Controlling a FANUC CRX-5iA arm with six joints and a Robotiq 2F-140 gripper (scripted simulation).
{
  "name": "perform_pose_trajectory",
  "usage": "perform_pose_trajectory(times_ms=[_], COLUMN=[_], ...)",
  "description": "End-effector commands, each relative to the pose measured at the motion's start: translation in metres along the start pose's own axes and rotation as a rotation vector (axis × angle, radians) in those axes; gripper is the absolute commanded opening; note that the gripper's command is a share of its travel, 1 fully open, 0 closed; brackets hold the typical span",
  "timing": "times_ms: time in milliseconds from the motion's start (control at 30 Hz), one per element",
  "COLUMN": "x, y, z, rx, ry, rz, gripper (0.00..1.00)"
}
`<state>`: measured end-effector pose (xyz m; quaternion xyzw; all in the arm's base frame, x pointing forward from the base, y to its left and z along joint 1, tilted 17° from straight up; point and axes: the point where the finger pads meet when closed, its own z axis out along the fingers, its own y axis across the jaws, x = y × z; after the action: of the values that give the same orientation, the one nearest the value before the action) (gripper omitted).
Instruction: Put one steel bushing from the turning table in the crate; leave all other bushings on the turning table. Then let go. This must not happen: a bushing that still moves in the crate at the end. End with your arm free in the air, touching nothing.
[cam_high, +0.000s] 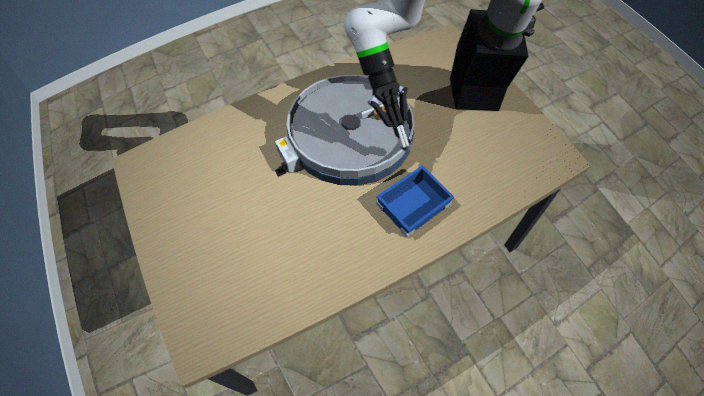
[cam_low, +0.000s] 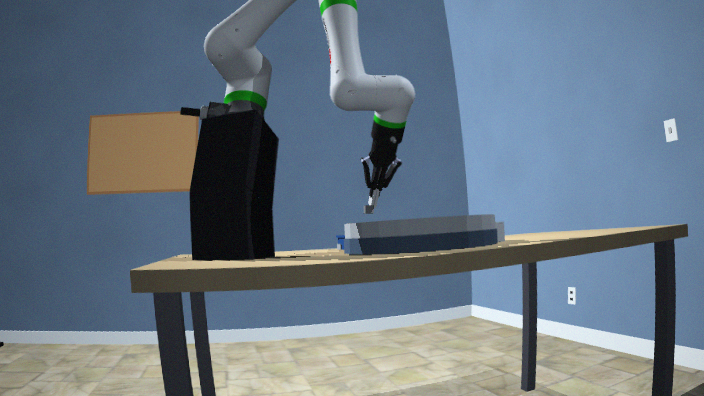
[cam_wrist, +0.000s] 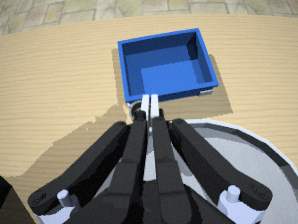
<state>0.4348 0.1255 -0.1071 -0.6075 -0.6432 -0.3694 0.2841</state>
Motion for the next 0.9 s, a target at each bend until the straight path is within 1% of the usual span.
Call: perform_pose_trajectory(times_ms=[0,167,233,367,500,633,867], x=[0.029,0.054,0.054,0.078,0.094,0.101,0.102], y=[0.015,0.025,0.025,0.034,0.04,0.043,0.043], z=[0.027,0.048,0.048,0.068,0.081,0.087,0.088], rx=[-0.008,-0.008,-0.008,-0.008,-0.008,-0.008,-0.008], ry=[-0.006,-0.006,-0.006,-0.006,-0.006,-0.006,-0.006], rz=[0.0,0.0,0.0,0.0,0.0,0.0,0.0], gripper=[0.0,0.0,0.0,0.0,0.0,0.0,0.0])
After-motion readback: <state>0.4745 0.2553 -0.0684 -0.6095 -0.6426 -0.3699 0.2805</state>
